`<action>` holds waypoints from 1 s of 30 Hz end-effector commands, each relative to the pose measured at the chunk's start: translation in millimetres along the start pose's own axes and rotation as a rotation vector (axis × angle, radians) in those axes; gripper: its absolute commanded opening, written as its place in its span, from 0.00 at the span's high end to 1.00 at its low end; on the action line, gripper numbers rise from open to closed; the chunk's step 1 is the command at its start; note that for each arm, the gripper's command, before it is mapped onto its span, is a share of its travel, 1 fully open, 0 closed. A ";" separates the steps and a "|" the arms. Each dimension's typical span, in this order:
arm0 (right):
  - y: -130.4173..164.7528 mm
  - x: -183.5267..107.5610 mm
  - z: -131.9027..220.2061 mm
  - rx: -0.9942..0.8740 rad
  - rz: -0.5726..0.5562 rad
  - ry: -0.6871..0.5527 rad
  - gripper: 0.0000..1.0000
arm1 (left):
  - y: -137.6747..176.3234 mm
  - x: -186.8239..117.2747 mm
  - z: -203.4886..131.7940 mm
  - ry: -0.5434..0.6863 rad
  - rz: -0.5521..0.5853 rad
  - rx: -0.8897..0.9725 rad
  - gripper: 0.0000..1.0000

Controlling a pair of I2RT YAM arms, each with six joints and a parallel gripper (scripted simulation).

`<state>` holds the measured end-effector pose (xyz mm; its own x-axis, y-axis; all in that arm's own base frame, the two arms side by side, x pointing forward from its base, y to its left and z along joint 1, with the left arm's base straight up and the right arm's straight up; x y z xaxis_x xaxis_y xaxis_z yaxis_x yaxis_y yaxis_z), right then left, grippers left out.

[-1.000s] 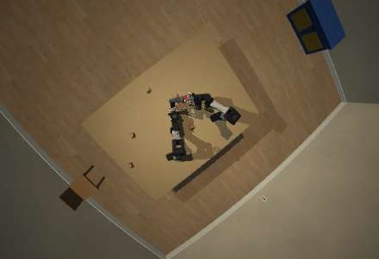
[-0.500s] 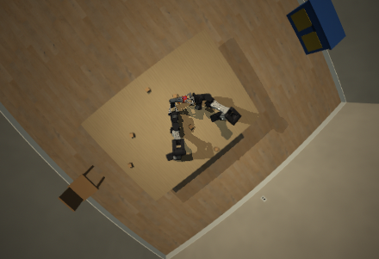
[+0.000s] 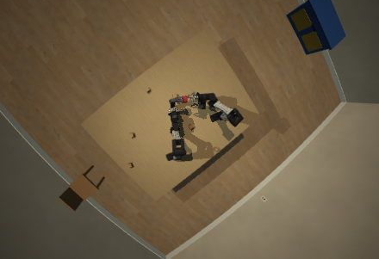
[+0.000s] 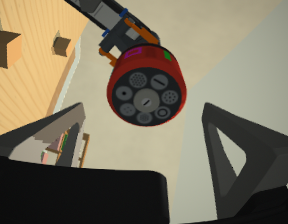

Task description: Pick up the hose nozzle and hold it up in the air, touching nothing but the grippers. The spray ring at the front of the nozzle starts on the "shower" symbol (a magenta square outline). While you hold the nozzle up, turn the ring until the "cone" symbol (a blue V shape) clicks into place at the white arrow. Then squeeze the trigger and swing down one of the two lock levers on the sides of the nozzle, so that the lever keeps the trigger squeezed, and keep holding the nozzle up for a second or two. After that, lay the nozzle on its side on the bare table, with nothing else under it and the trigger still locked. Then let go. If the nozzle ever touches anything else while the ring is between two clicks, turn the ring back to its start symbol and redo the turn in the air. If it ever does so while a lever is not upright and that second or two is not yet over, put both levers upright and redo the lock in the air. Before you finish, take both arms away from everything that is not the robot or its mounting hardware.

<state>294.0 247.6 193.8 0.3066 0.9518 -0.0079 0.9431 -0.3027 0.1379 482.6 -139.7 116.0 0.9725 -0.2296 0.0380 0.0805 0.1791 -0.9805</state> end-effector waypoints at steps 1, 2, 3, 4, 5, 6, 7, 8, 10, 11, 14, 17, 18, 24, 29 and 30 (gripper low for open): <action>-1.9 -13.3 -4.6 -0.019 -0.008 0.008 0.13 | -52.9 6.4 8.8 -0.029 -0.158 -0.023 0.64; -2.0 -16.6 -4.5 -0.019 -0.008 0.008 0.13 | -52.9 6.4 8.8 -0.029 -0.158 -0.023 0.64; -2.0 -16.8 -4.6 -0.019 -0.007 0.008 0.13 | -52.9 6.4 8.8 -0.029 -0.158 -0.023 0.64; -2.0 -20.1 -4.6 -0.019 -0.007 0.008 0.13 | -52.9 6.4 8.8 -0.029 -0.158 -0.023 0.64; -2.0 -23.4 -4.5 -0.019 -0.007 0.007 0.13 | -52.9 6.4 8.8 -0.029 -0.158 -0.023 0.64; -2.1 -26.7 -4.4 -0.019 -0.008 0.007 0.13 | -52.9 6.4 8.8 -0.029 -0.158 -0.023 0.64; -2.1 -26.7 -4.4 -0.019 -0.008 0.007 0.13 | -52.9 6.4 8.8 -0.029 -0.158 -0.023 0.64; -2.1 -30.0 -4.4 -0.019 -0.008 0.007 0.13 | -52.9 6.4 8.8 -0.029 -0.158 -0.023 0.64; -2.2 -33.3 -4.3 -0.019 -0.008 0.007 0.13 | -52.9 6.4 8.8 -0.029 -0.158 -0.023 0.64; -2.2 -33.3 -4.3 -0.019 -0.008 0.007 0.13 | -52.9 6.4 8.8 -0.029 -0.158 -0.023 0.64; -2.3 -39.7 -4.2 -0.019 -0.008 0.007 0.13 | -52.9 6.4 8.8 -0.029 -0.158 -0.023 0.64; -2.3 -46.4 -4.0 -0.020 -0.007 0.006 0.13 | -52.9 6.4 8.8 -0.029 -0.158 -0.023 0.64; -1.3 -45.5 -6.2 -0.026 -0.008 0.010 0.13 | -52.9 6.4 8.8 -0.029 -0.158 -0.023 0.64; -2.9 -40.3 -3.7 -0.017 -0.026 0.007 0.13 | -52.9 6.4 8.8 -0.029 -0.158 -0.023 0.64; -3.6 -39.7 -2.8 -0.017 -0.030 0.007 0.13 | -52.9 6.4 8.9 -0.029 -0.158 -0.023 0.64; -6.4 -36.1 1.3 -0.002 -0.044 0.001 0.13 | -52.9 6.4 8.9 -0.029 -0.158 -0.023 0.64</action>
<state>279.7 208.9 195.6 0.2917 0.9565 -0.0059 0.9472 -0.2880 0.1413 482.6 -139.7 116.0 0.9725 -0.2296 0.0380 0.0805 0.1791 -0.9805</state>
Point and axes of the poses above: on each arm, the point where the finger pads meet when closed, its own x axis out along the fingers, its own z axis across the jaws, y = z × x, the point moved 1 cm from there along -x, back along the fingers, and after that the axes turned 11 degrees about x, right-handed, at the moved point
